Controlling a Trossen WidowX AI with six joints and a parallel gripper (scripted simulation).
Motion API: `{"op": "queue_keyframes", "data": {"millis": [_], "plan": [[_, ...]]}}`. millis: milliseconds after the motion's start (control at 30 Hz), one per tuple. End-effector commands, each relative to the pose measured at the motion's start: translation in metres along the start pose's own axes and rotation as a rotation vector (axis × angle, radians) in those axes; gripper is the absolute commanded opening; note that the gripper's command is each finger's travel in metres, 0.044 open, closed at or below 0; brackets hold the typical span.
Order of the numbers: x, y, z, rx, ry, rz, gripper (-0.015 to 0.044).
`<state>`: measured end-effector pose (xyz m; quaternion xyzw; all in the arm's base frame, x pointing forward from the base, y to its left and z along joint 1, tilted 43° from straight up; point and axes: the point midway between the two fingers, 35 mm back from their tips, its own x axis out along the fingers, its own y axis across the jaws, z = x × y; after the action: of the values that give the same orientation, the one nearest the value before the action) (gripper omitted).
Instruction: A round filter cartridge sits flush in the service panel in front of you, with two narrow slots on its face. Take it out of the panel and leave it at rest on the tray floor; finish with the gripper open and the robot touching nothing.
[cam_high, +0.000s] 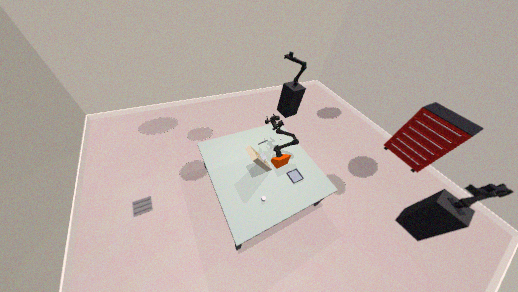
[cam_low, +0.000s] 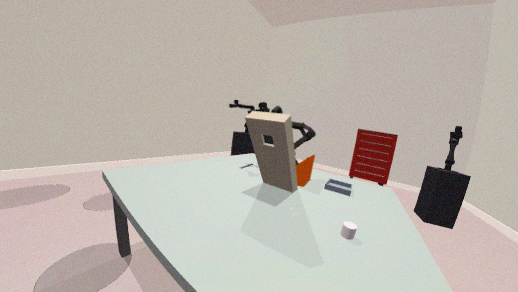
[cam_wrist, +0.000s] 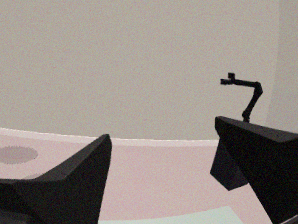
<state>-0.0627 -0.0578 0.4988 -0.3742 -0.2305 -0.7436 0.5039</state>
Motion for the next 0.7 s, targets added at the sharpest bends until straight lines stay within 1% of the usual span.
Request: {"op": "queue_keyframes", "data": {"millis": [0, 133, 233, 333, 367, 500, 667], "plan": [[0.0, 0.001, 0.0, -0.001, -0.001, 0.004, 0.0374], [0.009, 0.031, -0.002, -0.01, -0.002, 0.098, 0.0269], [0.014, 0.074, -0.012, 0.052, 0.068, 0.252, 0.019], [0.01, 0.12, -0.02, 0.106, 0.141, 0.412, 0.0111], [0.006, 0.137, -0.021, 0.121, 0.167, 0.469, 0.0101], [-0.018, 0.198, -0.023, 0.16, 0.263, 0.693, 0.0101], [-0.069, 0.262, -0.015, 0.164, 0.361, 0.961, 0.0101]]}}
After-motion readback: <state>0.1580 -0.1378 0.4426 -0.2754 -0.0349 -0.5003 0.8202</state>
